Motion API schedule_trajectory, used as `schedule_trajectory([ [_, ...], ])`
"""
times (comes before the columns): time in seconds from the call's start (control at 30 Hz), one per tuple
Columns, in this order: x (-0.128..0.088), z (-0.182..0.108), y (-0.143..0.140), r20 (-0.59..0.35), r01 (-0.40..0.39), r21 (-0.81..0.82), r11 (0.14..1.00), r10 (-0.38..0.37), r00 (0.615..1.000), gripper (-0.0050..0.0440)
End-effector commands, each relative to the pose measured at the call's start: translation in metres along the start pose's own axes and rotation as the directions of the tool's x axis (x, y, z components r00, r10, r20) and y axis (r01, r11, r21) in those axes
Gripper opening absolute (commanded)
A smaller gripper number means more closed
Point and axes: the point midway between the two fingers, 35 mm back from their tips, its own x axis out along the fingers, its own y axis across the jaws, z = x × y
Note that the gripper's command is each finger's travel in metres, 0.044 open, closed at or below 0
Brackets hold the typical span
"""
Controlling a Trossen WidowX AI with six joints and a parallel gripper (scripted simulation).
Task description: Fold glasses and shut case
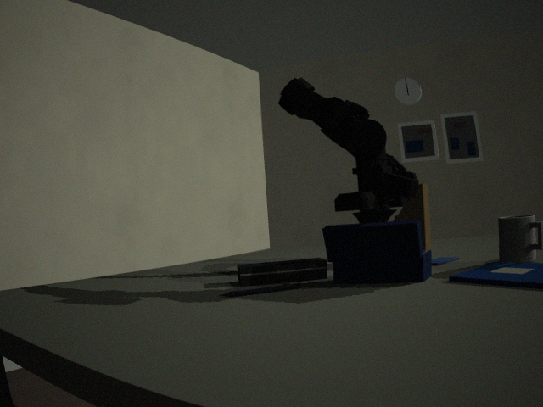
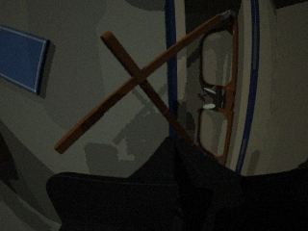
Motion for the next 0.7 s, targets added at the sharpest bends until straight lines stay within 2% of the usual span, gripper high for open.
schedule_trajectory([
  [0.0, 0.0, 0.003, -0.004, 0.001, 0.0, 0.002, 1.0, 0.0, 1.0, 0.0],
  [0.67, -0.001, 0.013, -0.018, 0.001, 0.0, 0.002, 1.0, 0.0, 1.0, 0.0],
])
